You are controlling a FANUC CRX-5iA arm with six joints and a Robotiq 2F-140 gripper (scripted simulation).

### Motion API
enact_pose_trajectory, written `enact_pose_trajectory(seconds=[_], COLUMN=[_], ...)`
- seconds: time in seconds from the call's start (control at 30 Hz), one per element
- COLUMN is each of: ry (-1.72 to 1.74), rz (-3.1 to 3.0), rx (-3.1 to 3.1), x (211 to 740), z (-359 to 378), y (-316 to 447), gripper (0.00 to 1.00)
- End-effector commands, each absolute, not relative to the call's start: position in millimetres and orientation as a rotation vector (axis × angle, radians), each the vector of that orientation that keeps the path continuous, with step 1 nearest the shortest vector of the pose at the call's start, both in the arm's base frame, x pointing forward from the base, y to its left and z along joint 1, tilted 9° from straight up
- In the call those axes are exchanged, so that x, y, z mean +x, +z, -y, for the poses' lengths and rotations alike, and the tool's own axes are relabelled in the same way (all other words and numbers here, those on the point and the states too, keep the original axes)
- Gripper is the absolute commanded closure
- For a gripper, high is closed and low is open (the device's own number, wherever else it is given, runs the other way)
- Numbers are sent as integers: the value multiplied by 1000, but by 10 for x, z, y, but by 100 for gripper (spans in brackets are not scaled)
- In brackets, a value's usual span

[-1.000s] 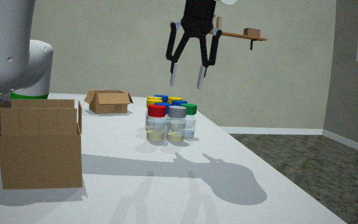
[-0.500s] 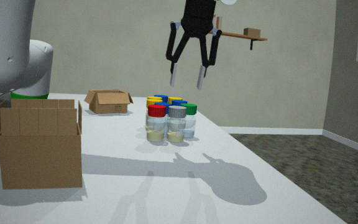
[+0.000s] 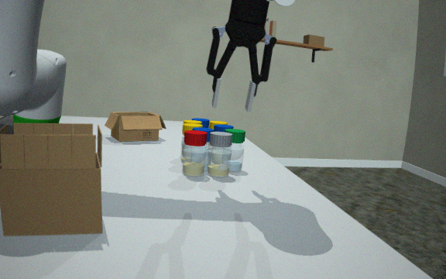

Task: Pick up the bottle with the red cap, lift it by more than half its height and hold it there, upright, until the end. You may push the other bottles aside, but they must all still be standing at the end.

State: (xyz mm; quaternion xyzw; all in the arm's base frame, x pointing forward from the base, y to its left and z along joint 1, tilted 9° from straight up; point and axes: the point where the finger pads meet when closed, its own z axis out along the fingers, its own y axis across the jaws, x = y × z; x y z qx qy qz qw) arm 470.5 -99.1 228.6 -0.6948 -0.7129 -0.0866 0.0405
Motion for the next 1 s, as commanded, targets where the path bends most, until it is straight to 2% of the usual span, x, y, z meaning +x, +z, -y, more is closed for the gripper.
enact_pose_trajectory(seconds=[0.0, 0.53, 0.97], ry=[-267, -267, -259], rz=[2185, 2185, 2535], rx=[-2129, -2129, -1762], x=[4708, 4708, 4642], z=[993, 993, 915], y=[2294, 2294, 2338], gripper=[49, 49, 49])
